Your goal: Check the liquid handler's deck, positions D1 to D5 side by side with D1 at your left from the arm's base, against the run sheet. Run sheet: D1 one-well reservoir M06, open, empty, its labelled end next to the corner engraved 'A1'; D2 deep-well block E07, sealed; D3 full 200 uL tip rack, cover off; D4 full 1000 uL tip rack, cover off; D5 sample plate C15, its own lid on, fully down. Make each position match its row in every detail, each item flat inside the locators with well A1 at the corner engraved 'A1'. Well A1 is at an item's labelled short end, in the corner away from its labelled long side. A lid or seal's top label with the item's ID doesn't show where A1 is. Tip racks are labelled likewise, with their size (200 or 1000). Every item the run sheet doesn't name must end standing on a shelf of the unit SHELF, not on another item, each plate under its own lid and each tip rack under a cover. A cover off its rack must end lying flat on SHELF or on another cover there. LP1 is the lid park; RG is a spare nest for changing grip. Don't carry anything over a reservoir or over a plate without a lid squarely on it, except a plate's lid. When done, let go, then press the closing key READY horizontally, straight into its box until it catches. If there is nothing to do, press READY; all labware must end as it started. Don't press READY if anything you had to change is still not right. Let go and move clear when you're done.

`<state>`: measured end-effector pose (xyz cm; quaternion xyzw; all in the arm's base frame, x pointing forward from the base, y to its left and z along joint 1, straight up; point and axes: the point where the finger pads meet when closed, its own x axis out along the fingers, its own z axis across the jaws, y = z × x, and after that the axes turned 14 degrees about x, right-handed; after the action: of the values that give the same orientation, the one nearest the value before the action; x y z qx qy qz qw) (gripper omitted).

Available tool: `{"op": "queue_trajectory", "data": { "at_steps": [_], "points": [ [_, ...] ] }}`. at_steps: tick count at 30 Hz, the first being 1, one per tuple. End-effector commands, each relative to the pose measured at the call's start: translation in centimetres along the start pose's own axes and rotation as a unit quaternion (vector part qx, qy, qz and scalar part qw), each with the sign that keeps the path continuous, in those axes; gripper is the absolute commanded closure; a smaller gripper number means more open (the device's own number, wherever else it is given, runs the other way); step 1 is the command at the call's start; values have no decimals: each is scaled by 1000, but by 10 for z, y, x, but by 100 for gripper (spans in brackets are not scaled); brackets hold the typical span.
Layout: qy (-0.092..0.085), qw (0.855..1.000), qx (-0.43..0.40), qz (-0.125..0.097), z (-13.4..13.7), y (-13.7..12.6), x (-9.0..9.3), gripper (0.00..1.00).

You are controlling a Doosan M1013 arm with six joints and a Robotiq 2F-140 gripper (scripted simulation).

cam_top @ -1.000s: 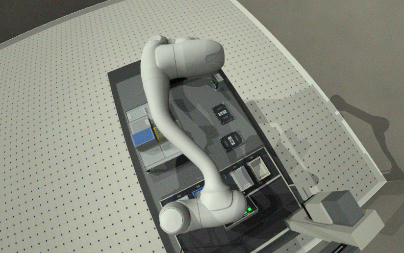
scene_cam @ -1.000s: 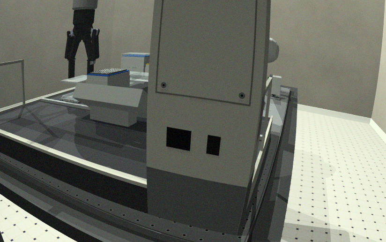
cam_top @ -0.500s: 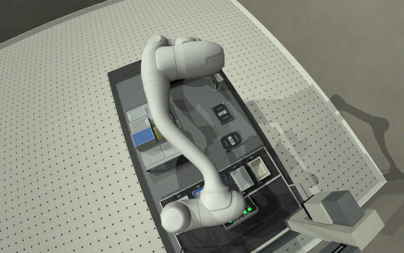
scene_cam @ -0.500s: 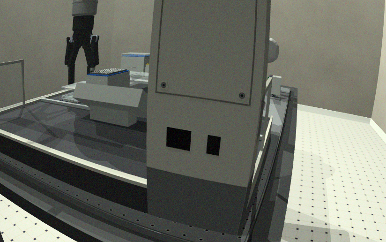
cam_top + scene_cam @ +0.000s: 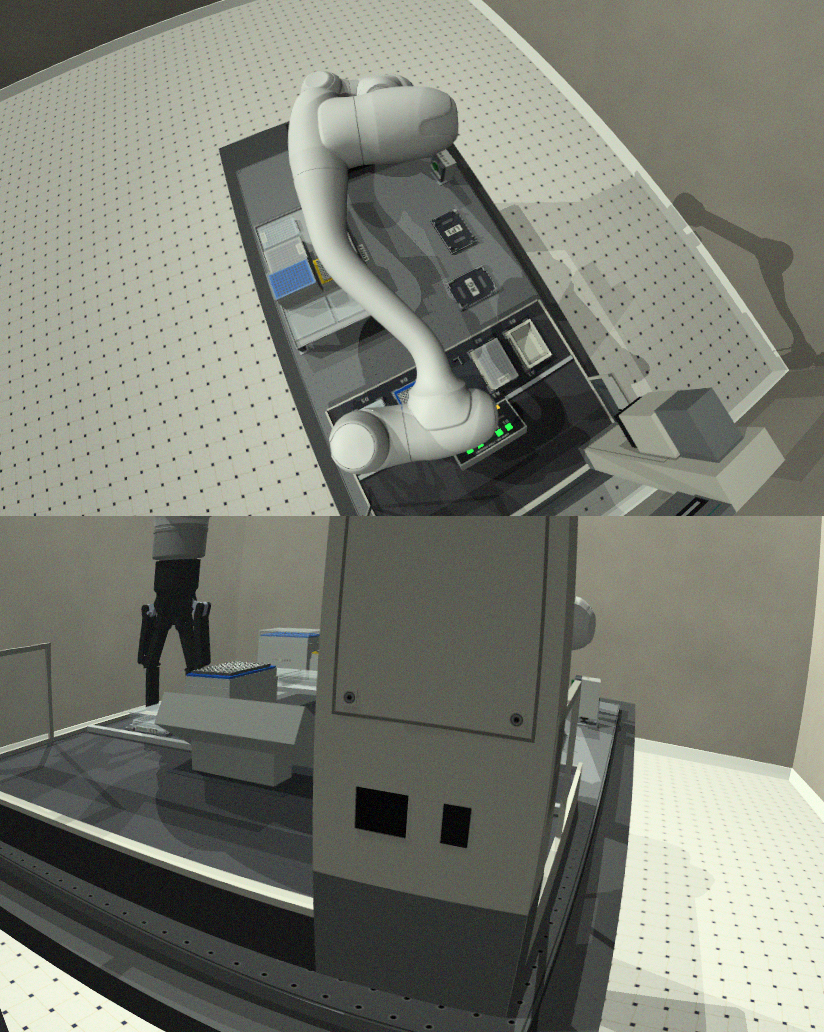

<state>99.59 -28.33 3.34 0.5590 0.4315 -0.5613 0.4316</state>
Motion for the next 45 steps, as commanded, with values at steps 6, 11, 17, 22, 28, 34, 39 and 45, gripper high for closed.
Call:
{"op": "queue_trajectory", "data": {
  "at_steps": [6, 11, 17, 22, 28, 34, 39, 45],
  "points": [
    [0, 1000, 0, 1, 0, 1, -2, 90],
    [0, 1000, 0, 1, 0, 1, -2, 90],
    [0, 1000, 0, 1, 0, 1, -2, 90],
    [0, 1000, 0, 1, 0, 1, -2, 90],
    [0, 1000, 0, 1, 0, 1, -2, 90],
    [0, 1000, 0, 1, 0, 1, -1, 90],
    [0, 1000, 0, 1, 0, 1, 1, 90],
    [0, 1000, 0, 1, 0, 1, 3, 90]
  ]
}}
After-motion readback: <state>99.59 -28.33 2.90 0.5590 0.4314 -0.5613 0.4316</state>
